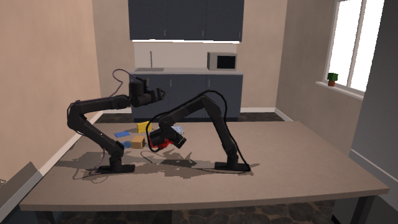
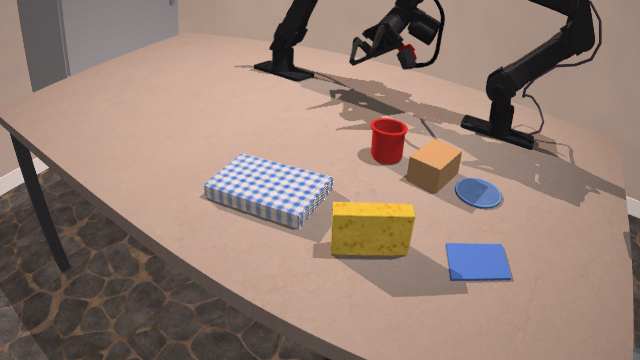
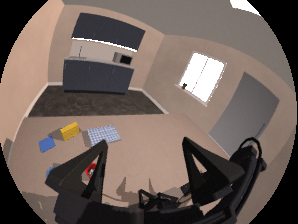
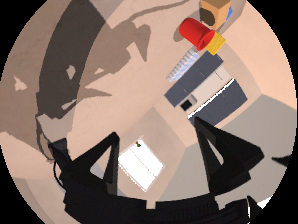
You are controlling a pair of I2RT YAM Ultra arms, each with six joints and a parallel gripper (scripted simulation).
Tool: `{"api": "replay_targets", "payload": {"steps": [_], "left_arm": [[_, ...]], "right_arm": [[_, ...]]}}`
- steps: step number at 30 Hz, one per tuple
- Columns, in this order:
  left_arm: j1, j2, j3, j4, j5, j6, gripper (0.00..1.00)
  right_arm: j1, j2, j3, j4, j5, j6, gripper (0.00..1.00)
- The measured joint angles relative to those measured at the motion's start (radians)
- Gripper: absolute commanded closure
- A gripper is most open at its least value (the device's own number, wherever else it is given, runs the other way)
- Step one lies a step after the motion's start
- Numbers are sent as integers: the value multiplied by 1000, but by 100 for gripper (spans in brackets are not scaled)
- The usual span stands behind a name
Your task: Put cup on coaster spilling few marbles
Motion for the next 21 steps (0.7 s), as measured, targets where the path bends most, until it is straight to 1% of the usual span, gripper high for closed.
{"api": "replay_targets", "payload": {"steps": [18,21], "left_arm": [[0,0,0,0,0,0,0],[0,0,0,-9,5,-4,0]], "right_arm": [[0,0,0,0,0,0,0],[0,0,0,5,-13,0,0]]}}
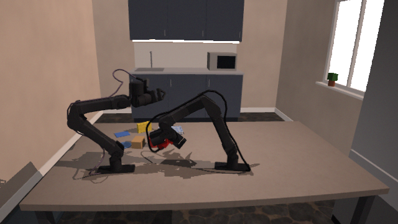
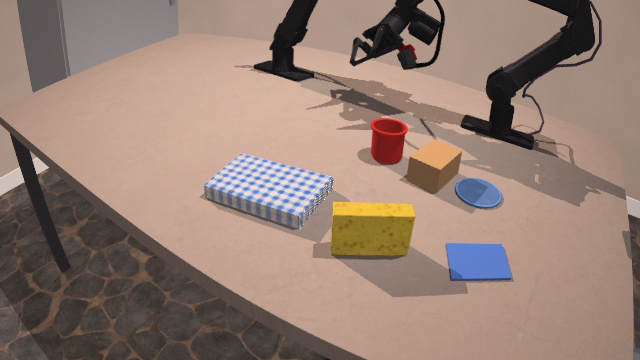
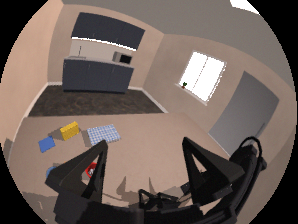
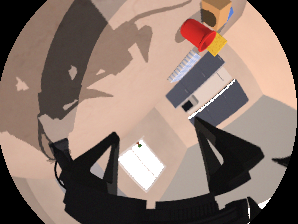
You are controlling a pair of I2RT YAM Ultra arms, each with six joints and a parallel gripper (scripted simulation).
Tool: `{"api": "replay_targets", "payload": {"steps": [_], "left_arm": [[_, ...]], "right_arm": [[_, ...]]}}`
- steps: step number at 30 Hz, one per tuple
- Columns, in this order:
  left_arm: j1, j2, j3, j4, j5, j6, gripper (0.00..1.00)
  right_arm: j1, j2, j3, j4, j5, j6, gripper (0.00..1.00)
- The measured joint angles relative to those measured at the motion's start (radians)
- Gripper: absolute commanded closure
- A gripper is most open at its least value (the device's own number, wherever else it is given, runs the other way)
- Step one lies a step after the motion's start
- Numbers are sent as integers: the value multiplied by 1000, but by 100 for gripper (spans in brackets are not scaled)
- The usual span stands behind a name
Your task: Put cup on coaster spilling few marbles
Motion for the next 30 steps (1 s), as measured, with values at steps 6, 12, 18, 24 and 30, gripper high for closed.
{"api": "replay_targets", "payload": {"steps": [6,12,18,24,30], "left_arm": [[47,0,0,-102,71,-37,0],[138,-4,0,-221,175,-60,0],[222,-11,0,-305,290,-62,0],[362,-11,-9,-390,428,-39,0],[482,15,-19,-454,560,16,0]], "right_arm": [[-36,-63,-35,94,-95,32,0],[-119,-251,-116,203,-195,67,0],[-160,-369,-198,327,-288,90,0],[-244,-568,-307,455,-395,117,0],[-305,-733,-392,592,-499,145,0]]}}
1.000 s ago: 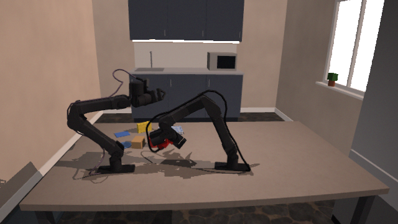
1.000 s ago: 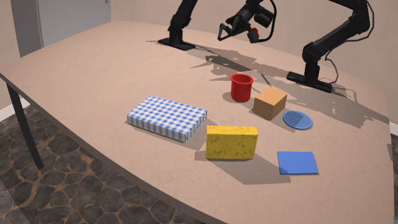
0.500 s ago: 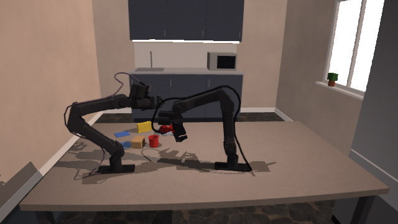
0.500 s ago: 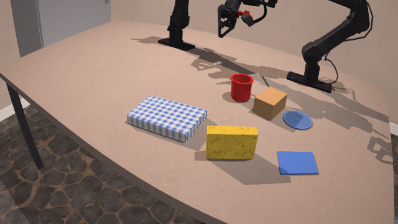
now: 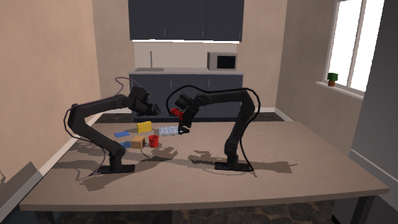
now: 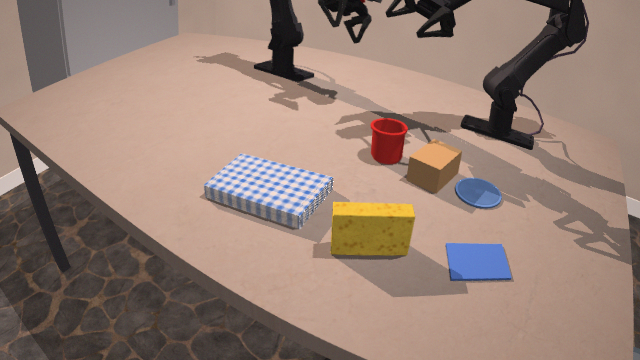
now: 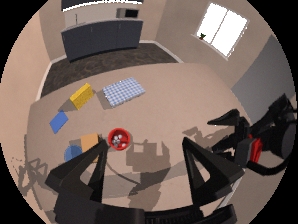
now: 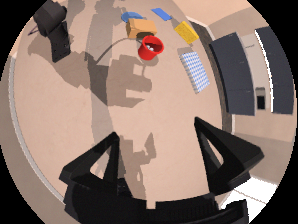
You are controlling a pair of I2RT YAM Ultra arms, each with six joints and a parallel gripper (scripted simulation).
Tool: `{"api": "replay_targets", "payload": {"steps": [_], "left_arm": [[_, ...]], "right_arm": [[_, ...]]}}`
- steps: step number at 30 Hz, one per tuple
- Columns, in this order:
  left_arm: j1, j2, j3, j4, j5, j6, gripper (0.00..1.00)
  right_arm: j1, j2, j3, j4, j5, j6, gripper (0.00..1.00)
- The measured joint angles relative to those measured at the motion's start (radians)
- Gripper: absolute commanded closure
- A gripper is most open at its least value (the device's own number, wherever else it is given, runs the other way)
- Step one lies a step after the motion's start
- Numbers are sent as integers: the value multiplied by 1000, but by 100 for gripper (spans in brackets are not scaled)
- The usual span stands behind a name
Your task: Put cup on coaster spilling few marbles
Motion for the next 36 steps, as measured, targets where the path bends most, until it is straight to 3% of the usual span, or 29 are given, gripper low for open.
{"api": "replay_targets", "payload": {"steps": [7,16,26,36], "left_arm": [[133,70,-2,-55,134,99,0],[300,269,-2,-109,238,267,0],[356,412,-2,-122,255,357,0],[358,420,-2,-124,255,365,0]], "right_arm": [[-70,-169,-125,166,-125,29,0],[-177,-455,-274,380,-284,71,0],[-232,-568,-366,492,-370,95,0],[-237,-573,-371,505,-381,95,0]]}}
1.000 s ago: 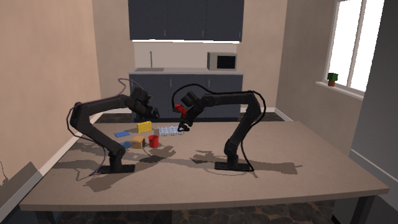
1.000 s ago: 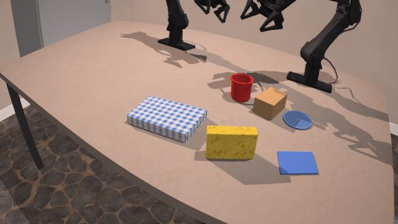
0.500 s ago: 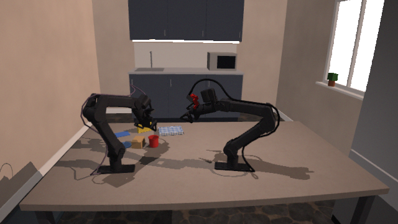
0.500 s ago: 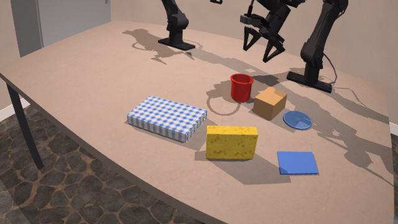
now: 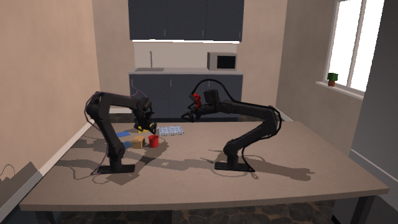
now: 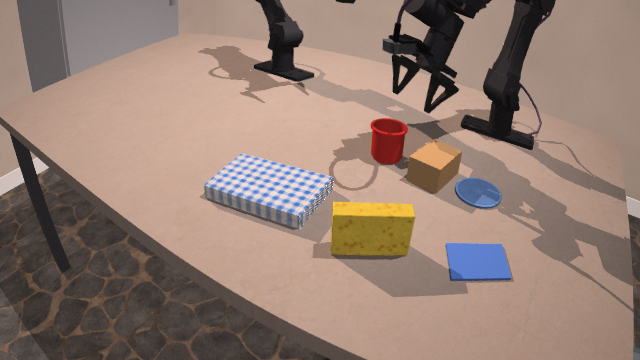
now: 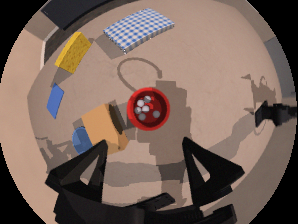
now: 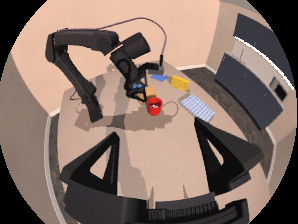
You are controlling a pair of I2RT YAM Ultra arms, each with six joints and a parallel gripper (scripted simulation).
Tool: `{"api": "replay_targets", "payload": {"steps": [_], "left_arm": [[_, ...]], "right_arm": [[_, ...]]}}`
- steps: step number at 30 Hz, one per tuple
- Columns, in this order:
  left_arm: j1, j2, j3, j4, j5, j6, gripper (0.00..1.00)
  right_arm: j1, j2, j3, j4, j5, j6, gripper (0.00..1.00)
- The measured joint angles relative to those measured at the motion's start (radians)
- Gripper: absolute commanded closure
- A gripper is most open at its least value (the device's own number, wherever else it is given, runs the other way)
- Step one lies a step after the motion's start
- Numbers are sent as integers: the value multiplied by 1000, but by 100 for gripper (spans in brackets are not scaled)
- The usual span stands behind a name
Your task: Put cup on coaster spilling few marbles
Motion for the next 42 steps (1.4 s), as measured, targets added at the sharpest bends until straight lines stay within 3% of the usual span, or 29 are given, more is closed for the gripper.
{"api": "replay_targets", "payload": {"steps": [1,9,30,42], "left_arm": [[0,0,0,0,0,0,4],[0,47,49,-74,8,116,4],[3,599,537,-402,26,724,4],[3,632,570,-432,26,775,4]], "right_arm": [[0,0,0,0,0,0,0],[0,0,0,2,-2,0,0],[0,0,0,2,-2,0,0],[0,0,0,2,-2,0,0]]}}
